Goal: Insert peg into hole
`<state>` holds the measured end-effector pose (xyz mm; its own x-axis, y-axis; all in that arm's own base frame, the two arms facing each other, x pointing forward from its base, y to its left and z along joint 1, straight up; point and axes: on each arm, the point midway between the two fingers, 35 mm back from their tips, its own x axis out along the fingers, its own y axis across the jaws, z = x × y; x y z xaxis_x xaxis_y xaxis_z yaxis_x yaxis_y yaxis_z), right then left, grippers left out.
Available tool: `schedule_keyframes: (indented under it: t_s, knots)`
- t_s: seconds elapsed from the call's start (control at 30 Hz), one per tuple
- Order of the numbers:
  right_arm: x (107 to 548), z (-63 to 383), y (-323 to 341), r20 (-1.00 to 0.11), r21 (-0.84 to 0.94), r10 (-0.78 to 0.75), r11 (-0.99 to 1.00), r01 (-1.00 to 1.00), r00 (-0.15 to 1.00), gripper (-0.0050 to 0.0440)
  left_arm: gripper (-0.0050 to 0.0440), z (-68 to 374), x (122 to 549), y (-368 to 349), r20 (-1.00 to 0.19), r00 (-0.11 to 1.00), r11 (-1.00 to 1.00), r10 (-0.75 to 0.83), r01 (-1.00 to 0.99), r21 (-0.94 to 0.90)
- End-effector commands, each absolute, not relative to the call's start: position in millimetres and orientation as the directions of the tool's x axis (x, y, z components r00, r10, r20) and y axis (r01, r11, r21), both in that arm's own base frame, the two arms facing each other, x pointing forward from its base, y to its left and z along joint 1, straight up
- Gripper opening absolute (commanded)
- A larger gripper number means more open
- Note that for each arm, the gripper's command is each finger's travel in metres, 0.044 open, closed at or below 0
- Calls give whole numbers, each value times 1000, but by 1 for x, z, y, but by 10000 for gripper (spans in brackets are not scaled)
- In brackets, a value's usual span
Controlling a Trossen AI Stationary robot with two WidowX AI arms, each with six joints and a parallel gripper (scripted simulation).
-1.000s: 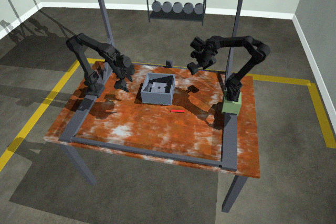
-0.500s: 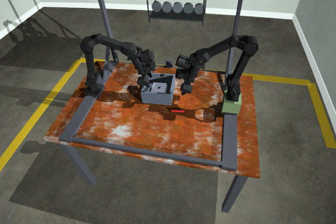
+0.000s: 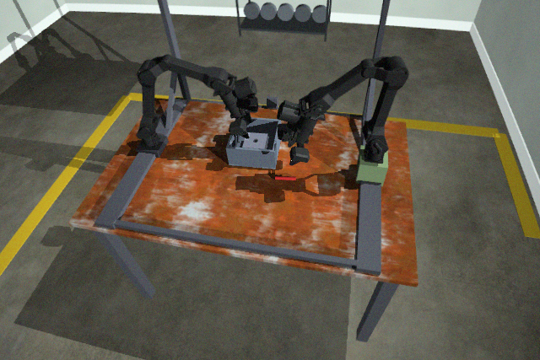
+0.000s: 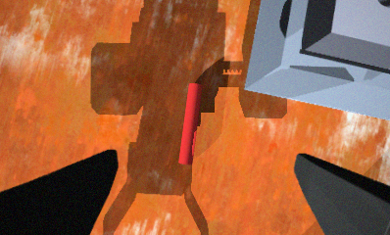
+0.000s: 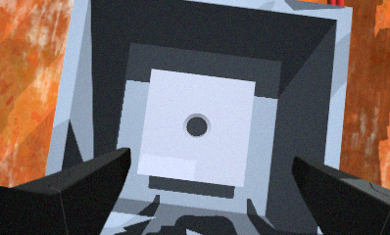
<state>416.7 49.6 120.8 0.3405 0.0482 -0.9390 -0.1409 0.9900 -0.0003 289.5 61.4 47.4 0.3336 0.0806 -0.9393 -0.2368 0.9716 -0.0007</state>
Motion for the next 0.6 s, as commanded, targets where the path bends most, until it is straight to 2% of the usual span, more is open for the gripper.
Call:
schedule_keyframes:
  t_s: [0.0, 0.13, 0.3, 0.5, 0.57]
  knots:
    - [421, 136, 49, -924, -1, 51, 991, -135, 379, 440, 440, 52, 292, 63, -933, 350, 971, 85, -239, -1]
    - [419, 132, 49, -929, -1, 50, 990, -138, 368, 440, 440, 52, 292, 63, -933, 350, 971, 85, -239, -1]
    - [414, 142, 41, -911, 2, 50, 993, -117, 409, 440, 320, 44, 288, 63, -940, 329, 951, 88, -307, -18]
    - [404, 173, 14, -827, 6, 36, 998, -56, 561, 440, 176, 37, 287, 62, -943, 318, 809, 97, -577, -111]
    - [404, 173, 14, -827, 6, 36, 998, -56, 561, 440, 176, 37, 287, 62, -943, 318, 809, 97, -577, -111]
